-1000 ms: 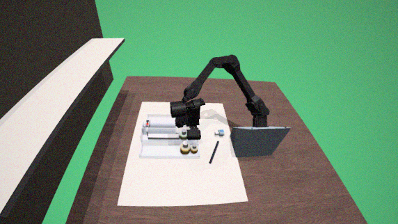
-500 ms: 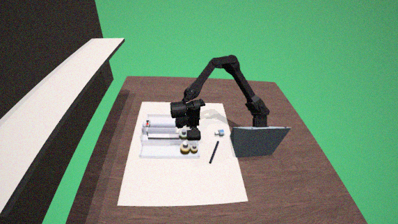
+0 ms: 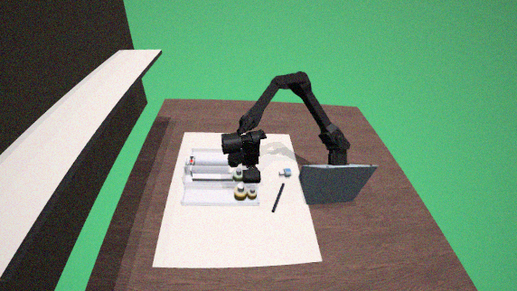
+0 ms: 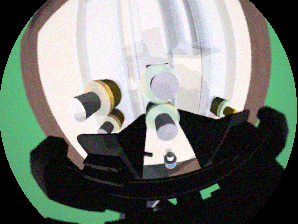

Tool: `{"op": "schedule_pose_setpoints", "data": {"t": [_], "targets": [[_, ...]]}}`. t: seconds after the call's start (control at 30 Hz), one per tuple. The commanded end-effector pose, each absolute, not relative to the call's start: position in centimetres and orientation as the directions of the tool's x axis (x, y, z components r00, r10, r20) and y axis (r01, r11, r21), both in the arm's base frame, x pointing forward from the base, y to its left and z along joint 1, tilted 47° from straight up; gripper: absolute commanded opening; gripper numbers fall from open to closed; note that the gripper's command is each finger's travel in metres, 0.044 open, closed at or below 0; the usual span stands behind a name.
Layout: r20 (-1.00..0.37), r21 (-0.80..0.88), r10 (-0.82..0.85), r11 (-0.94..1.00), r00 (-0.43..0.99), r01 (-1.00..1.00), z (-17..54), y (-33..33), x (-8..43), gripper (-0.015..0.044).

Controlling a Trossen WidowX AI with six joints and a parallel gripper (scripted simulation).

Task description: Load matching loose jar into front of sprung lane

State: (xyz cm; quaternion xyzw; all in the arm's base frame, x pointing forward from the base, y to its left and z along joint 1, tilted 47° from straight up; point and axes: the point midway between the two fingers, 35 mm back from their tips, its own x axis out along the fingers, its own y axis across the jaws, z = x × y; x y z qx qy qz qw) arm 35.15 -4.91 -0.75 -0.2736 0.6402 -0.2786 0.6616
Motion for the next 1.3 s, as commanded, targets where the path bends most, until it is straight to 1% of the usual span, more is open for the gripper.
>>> {"op": "schedule_pose_setpoints", "data": {"t": [0.0,1.27], "targets": [[-0.689,-0.723,-0.723,0.69,0.035,0.027,-0.79,-5.12,35.41,0.0],[-0.689,-0.723,-0.724,0.69,0.035,0.027,-0.91,-5.16,34.82,0.0]]}}
